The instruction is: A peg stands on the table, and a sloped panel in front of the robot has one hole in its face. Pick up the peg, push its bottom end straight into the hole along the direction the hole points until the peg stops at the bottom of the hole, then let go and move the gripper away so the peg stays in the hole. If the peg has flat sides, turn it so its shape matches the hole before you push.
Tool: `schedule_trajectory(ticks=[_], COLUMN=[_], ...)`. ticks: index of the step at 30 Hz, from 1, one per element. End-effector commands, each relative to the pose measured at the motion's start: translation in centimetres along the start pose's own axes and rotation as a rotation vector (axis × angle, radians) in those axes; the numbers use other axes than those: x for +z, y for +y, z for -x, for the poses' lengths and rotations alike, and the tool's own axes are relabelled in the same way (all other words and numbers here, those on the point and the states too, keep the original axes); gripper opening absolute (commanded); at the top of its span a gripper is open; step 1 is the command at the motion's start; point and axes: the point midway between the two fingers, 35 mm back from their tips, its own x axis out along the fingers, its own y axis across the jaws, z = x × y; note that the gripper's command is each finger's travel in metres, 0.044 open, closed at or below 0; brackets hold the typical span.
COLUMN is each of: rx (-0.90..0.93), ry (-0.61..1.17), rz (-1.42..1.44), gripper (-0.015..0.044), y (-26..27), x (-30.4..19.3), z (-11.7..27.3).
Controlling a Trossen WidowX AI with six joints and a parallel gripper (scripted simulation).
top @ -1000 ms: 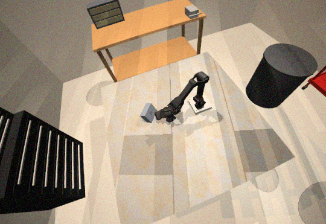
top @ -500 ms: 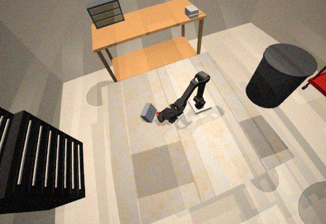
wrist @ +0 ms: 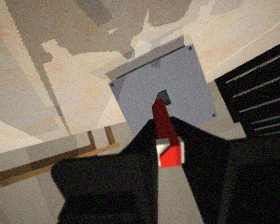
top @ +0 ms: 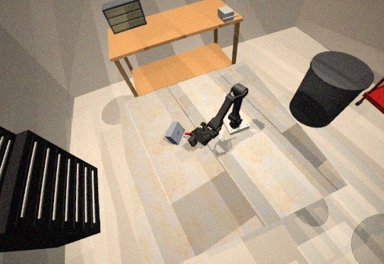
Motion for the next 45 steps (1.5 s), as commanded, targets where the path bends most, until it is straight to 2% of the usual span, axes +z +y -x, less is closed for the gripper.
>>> schedule_trajectory(ticks=[1,12,45], rx=[-0.007,-0.033,-0.062], ry=[0.021,0.066,0.119], rz=[0.039,0.123,0.219], gripper=[0.0,0.0,0.0], y=[0.1,0.1,-0.3], x=[0.1,0.4,0.3], z=[0.3,1.0,-1.5])
